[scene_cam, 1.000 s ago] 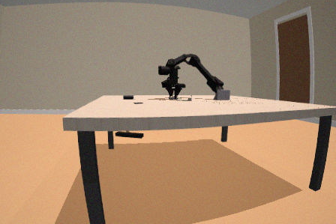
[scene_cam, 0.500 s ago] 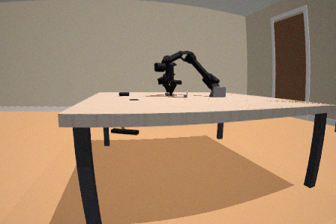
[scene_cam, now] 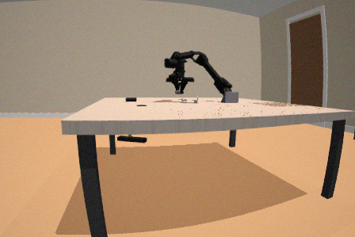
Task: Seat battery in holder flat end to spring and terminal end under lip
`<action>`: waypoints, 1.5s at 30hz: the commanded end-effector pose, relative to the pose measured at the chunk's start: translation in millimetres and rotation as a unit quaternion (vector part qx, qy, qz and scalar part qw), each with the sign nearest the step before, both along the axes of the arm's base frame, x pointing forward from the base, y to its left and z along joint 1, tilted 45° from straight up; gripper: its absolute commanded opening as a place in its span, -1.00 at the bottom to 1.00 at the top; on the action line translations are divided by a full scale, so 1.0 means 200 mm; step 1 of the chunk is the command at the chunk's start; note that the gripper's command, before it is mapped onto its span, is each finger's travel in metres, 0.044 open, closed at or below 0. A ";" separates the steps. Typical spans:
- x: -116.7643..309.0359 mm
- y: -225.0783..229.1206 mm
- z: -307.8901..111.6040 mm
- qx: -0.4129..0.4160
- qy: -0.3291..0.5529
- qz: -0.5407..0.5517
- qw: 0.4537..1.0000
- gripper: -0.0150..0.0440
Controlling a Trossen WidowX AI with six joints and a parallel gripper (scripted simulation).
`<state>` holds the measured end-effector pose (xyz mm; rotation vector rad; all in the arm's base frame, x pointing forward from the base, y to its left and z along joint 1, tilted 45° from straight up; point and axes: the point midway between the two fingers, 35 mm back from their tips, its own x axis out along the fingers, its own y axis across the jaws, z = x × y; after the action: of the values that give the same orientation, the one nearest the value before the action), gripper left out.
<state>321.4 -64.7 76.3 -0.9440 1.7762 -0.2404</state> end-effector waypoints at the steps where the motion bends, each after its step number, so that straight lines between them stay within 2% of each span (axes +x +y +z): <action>1: 0.00 0.06 -0.03 0.018 0.072 0.076 0.994 -0.21; 9: -0.02 0.16 -0.08 0.048 0.228 0.238 0.943 -0.21; 17: -0.05 0.26 -0.13 0.074 0.368 0.384 0.843 -0.21; 24: -0.07 0.34 -0.18 0.093 0.476 0.496 0.720 -0.21; 36: -0.13 0.46 -0.24 0.115 0.606 0.635 0.464 -0.21; 45: -0.14 0.44 -0.27 0.134 0.607 0.635 0.459 -0.21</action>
<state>296.3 27.4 27.4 -2.1957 1.4264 2.0595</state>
